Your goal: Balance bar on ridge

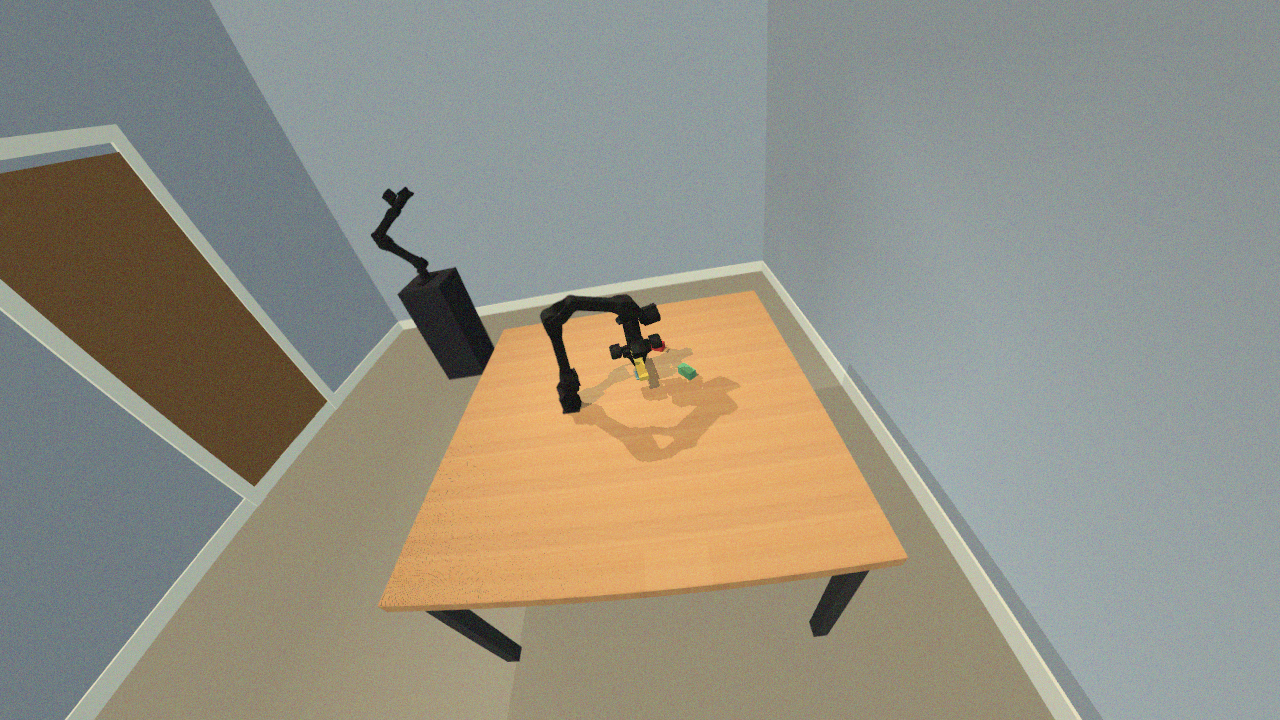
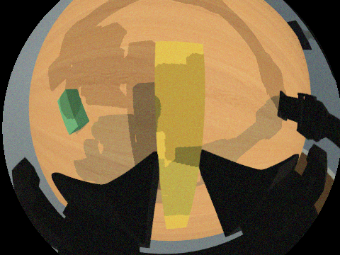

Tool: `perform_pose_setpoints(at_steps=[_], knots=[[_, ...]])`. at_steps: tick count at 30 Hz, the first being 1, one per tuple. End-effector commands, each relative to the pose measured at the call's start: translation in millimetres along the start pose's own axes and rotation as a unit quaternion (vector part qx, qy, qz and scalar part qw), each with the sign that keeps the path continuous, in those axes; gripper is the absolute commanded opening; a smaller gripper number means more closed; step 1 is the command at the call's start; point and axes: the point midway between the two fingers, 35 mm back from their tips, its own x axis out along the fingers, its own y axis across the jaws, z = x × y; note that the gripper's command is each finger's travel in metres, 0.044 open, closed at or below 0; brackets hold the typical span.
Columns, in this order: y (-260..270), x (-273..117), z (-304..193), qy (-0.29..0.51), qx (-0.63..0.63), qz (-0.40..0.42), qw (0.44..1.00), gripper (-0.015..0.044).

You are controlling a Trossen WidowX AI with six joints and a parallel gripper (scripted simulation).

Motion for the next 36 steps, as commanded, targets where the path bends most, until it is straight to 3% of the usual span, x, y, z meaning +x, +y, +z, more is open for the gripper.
perform_pose_setpoints(at_steps=[1, 36], knots=[[-0.8, 3.0, 0.6, -0.001, 0.002, -0.002, 1.000, 0.0000], [-0.7, 0.2, 0.9, -0.001, 0.002, -0.002, 1.000, 0.0000]])
